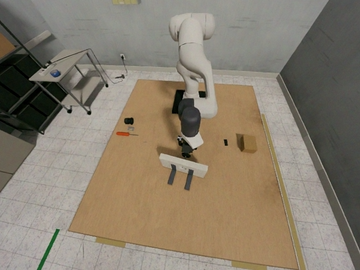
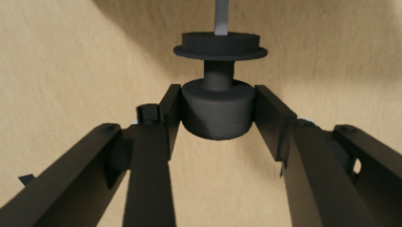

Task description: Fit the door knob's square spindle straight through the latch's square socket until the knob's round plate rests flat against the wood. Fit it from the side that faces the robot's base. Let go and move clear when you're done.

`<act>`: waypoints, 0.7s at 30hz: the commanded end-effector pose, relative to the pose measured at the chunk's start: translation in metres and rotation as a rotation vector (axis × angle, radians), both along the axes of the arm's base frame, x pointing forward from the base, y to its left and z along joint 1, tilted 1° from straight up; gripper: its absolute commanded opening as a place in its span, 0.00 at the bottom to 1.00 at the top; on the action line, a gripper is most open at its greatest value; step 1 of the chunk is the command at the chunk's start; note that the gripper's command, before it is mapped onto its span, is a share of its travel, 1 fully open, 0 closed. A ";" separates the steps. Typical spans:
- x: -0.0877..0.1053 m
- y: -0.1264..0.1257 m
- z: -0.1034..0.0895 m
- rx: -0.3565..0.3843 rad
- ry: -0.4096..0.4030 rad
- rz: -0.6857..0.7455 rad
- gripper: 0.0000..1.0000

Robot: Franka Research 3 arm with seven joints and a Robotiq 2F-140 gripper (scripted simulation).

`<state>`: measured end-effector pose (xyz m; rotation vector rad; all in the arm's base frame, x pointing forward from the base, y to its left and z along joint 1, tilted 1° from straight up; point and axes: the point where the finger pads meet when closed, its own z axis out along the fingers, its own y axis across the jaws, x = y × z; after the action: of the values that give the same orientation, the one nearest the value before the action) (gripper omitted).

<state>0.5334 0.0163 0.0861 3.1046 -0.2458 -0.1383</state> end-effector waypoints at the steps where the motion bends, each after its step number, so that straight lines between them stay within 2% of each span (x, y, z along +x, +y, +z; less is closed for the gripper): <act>1: 0.003 -0.001 0.003 -0.003 -0.006 -0.005 0.42; 21: 0.008 -0.002 0.003 -0.003 -0.006 -0.004 0.42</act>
<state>0.5384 0.0156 0.0861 3.1048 -0.2459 -0.1376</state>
